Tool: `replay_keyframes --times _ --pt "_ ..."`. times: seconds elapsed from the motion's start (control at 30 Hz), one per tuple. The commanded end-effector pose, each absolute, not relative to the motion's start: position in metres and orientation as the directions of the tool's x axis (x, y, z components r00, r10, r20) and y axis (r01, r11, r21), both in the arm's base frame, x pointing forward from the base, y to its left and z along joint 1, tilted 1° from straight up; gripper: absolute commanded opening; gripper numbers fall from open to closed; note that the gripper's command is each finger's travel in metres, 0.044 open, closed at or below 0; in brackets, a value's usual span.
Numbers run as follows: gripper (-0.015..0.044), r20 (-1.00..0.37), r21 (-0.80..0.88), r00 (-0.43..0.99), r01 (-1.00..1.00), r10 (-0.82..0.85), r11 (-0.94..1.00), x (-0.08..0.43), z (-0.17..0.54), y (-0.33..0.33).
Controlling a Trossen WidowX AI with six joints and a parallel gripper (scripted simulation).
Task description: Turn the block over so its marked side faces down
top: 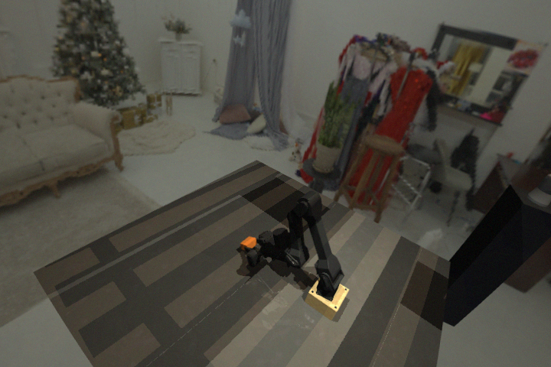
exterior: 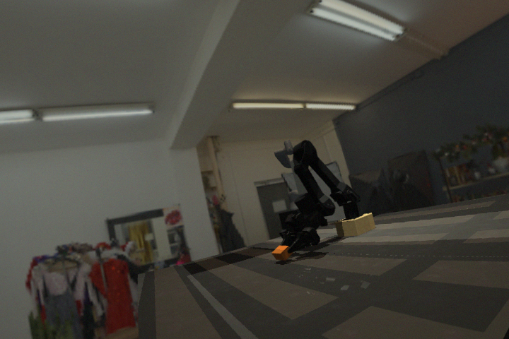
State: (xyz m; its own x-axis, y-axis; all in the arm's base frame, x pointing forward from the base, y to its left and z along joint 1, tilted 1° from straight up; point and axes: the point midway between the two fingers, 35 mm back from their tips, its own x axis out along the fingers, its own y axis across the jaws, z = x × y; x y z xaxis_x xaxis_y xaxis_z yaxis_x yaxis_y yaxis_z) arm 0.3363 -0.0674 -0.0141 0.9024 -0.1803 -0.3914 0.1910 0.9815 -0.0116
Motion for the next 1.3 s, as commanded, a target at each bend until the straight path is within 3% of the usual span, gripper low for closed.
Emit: replay_keyframes --times 0.0,0.33,0.9,1.27 --pt "0.0000 -0.388 -0.013 0.905 0.185 -0.176 0.983 0.3350 -0.0142 -0.0664" --pt "0.0000 -0.388 -0.013 0.905 0.185 -0.176 0.983 0.3350 -0.0142 -0.0664" --pt "0.0440 -0.388 -0.013 0.905 0.185 -0.176 0.983 0.3350 -0.0142 -0.0664" --pt "0.0440 -0.388 -0.013 0.905 0.185 -0.176 0.983 0.3350 -0.0142 -0.0664"
